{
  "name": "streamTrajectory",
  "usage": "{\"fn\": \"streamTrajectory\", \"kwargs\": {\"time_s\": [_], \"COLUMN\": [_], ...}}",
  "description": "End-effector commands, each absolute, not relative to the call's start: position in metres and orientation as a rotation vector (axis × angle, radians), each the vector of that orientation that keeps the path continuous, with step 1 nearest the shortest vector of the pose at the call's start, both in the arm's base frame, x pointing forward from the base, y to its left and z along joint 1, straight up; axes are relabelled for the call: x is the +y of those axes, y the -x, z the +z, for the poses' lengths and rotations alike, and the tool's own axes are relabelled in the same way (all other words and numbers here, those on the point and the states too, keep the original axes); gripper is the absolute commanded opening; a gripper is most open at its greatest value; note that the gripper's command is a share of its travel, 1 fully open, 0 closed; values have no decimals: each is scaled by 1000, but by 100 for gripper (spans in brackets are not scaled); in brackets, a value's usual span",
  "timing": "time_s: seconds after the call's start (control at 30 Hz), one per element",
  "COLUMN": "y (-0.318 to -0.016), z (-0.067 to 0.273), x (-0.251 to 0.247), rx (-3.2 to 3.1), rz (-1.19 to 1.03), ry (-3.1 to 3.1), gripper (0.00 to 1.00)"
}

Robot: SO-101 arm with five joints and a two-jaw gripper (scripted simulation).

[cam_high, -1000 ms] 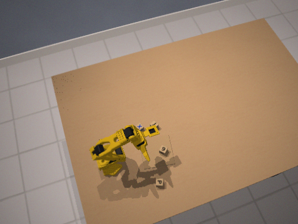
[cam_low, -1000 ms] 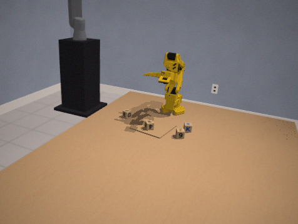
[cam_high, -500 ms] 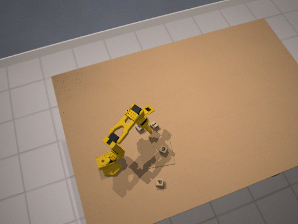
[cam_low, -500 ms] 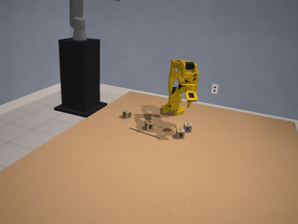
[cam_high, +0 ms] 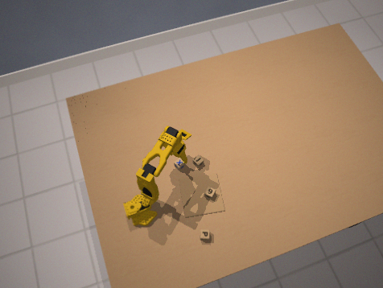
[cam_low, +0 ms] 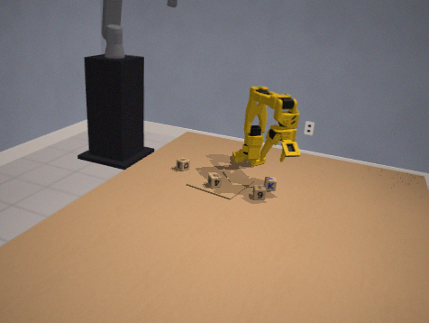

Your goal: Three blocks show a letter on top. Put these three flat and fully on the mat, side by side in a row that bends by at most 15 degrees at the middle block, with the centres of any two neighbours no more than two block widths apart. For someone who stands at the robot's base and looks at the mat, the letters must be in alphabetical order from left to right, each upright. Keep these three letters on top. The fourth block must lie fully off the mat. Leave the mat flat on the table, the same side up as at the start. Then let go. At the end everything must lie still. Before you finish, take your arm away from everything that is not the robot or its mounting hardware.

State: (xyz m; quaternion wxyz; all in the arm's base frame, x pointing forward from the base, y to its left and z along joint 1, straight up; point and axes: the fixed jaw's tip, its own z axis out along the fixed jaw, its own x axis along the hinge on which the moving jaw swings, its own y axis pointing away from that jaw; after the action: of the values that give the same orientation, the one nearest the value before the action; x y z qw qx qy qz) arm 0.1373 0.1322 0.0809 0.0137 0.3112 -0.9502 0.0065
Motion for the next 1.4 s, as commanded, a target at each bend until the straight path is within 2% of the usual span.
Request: {"fn": "streamTrajectory", "kwargs": {"time_s": [0.0, 0.43, 0.67, 0.77, 1.37], "y": [-142, -146, -199, -212, -214], "z": [91, 91, 83, 79, 79], "x": [138, 138, 133, 129, 128], "rx": [-3021, -3030, -3134, -3159, -3162], "rz": [-27, -28, -44, -46, -46], "ry": [-992, -975, -754, -695, -689], "gripper": [35, 35, 35, 35, 35]}}
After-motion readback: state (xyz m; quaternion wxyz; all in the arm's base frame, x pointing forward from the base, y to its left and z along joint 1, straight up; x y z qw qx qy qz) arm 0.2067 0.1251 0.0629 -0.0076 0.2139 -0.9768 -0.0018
